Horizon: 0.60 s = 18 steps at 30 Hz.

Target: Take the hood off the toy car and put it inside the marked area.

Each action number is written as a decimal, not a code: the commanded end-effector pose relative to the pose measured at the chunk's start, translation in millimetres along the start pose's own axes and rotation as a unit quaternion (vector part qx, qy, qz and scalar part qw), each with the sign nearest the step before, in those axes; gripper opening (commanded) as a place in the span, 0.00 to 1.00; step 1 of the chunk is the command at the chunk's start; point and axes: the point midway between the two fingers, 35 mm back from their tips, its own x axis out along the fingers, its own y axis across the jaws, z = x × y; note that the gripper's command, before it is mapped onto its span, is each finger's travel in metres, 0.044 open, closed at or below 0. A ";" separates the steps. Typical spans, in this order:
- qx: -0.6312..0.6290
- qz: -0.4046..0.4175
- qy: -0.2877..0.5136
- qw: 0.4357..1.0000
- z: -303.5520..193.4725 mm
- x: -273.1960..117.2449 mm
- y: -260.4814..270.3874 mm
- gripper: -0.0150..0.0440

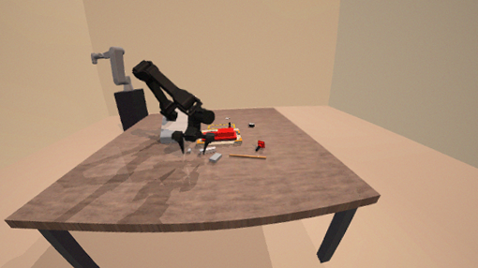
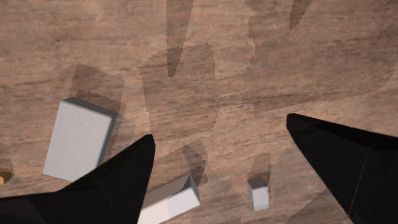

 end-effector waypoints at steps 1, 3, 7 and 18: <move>-0.158 0.043 0.027 0.986 -33.7 -18.9 51.4 1.00; -0.243 0.061 0.036 0.967 -55.2 -30.9 74.7 1.00; -0.399 0.087 0.041 0.912 -100.3 -59.3 112.6 1.00; -0.685 0.110 0.011 0.720 -210.6 -128.3 148.4 1.00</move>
